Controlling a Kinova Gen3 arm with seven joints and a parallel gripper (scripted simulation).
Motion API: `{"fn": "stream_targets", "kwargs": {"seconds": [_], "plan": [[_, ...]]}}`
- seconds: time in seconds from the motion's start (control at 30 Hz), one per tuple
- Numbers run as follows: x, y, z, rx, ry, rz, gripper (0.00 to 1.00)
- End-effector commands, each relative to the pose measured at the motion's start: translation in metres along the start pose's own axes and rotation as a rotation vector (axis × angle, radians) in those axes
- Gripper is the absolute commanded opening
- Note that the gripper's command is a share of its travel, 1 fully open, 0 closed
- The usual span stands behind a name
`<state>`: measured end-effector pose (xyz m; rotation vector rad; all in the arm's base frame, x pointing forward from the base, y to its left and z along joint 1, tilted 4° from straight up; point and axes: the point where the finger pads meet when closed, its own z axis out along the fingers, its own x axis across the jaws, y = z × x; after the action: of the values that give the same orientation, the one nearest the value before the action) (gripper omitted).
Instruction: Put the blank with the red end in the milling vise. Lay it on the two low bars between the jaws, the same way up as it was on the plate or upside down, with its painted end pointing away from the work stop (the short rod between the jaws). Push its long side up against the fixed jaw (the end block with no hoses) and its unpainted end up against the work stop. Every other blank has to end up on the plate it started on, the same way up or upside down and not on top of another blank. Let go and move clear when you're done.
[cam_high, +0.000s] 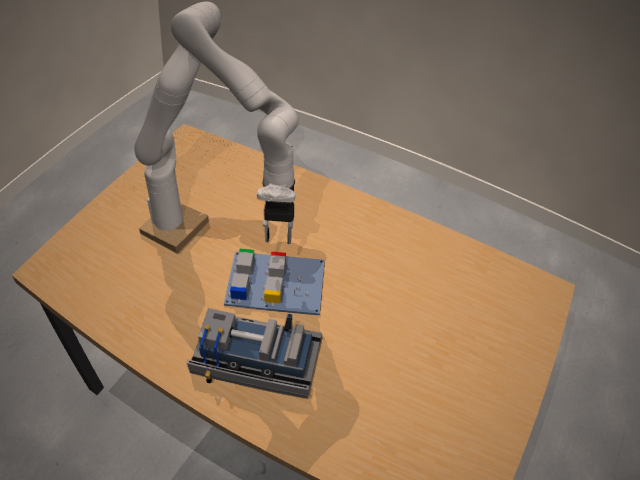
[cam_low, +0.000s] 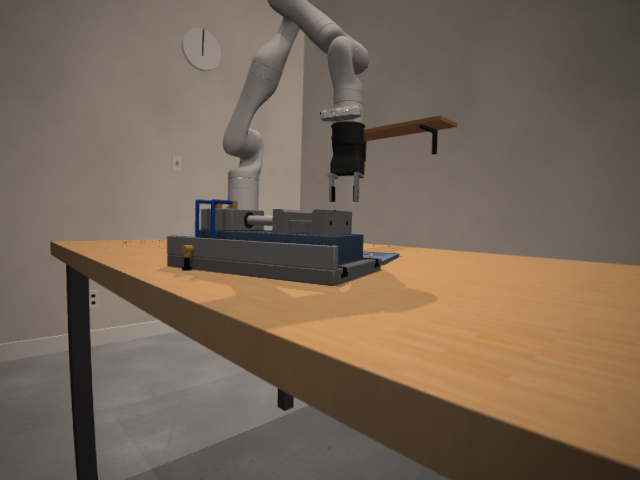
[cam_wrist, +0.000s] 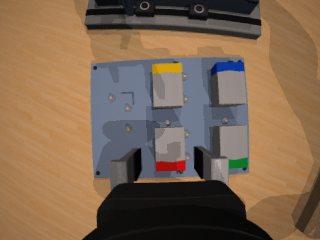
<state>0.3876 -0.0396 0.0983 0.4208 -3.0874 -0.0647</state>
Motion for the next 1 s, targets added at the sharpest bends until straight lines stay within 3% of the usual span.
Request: {"fn": "stream_targets", "kwargs": {"seconds": [0.0,0.03,0.5,0.97], "plan": [[0.002,0.002,0.008,-0.004,0.016,-0.003,1.0],[0.0,0.001,0.003,-0.001,0.003,-0.001,1.0],[0.001,0.007,0.027,-0.004,0.016,-0.003,1.0],[0.002,0.005,0.02,-0.003,0.015,-0.003,1.0]]}}
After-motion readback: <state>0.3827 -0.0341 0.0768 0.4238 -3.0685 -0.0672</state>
